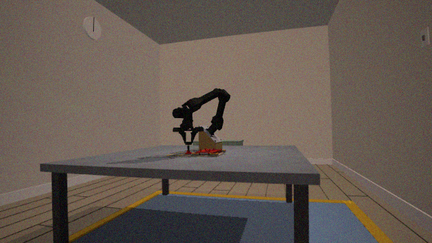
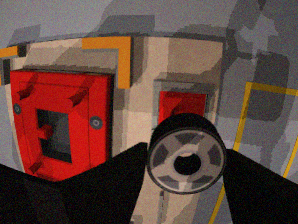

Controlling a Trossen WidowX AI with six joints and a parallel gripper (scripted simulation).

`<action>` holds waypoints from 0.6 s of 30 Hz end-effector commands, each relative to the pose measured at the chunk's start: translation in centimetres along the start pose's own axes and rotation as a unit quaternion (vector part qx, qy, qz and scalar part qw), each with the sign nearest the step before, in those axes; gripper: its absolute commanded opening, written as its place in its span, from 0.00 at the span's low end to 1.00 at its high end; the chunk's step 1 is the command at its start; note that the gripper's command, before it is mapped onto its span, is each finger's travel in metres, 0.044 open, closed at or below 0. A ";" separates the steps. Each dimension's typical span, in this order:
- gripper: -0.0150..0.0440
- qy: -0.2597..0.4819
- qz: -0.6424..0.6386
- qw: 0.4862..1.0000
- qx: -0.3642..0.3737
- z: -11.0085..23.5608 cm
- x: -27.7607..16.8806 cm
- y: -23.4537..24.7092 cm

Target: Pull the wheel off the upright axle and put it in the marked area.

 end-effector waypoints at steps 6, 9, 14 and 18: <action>0.25 -0.003 0.003 1.000 -0.003 3.6 -0.3 -0.1; 0.25 -0.003 0.003 1.000 -0.003 3.7 -0.4 -0.3; 0.25 -0.002 -0.002 1.000 -0.004 3.2 -0.8 -3.1; 0.25 -0.004 -0.001 1.000 -0.007 3.5 -1.6 -6.0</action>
Point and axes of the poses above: the point midway between the two fingers, 35 mm back from their tips, its own z axis back along the fingers, its own y axis across the jaws, x = y × z, the point moved 5 cm from there along z, back along the fingers, and after that the axes turned 14 degrees about -z, right-handed, at the moved point
